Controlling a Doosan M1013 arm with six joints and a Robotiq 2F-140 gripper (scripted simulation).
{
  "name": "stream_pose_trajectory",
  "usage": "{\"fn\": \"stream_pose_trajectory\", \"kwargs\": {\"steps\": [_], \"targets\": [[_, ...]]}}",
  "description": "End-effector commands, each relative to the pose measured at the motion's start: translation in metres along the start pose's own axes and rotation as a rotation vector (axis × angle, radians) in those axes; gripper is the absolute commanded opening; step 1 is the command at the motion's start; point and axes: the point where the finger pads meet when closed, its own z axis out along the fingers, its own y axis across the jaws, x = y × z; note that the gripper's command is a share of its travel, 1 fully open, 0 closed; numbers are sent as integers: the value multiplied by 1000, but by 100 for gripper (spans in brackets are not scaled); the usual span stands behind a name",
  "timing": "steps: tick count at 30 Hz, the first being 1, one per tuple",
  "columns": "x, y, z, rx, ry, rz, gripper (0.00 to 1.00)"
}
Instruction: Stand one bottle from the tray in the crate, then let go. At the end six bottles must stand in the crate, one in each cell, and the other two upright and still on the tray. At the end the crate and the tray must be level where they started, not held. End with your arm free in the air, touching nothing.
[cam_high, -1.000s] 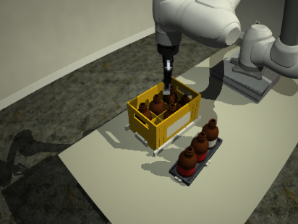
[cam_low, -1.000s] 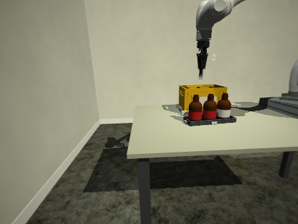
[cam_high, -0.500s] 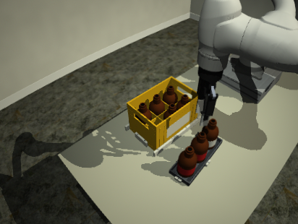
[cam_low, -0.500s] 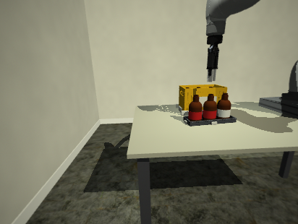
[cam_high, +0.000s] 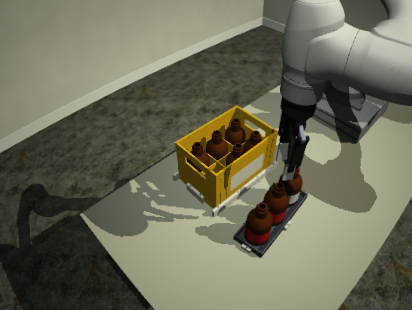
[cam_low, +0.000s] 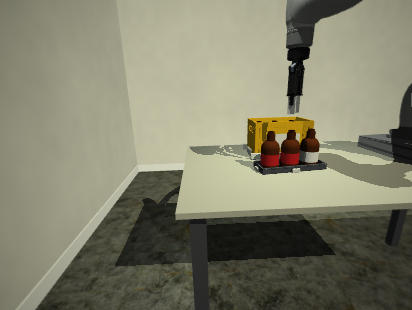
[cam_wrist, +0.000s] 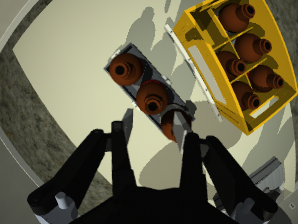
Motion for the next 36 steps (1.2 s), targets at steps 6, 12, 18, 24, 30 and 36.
{"fn": "stream_pose_trajectory", "kwargs": {"steps": [6,12,18,24,30,36], "targets": [[0,0,0,0,0,0,38],[0,0,0,0,0,0,38],[0,0,0,0,0,0,38],[0,0,3,0,0,0,38],[0,0,8,0,0,0,38],[0,0,12,0,0,0,38]]}}
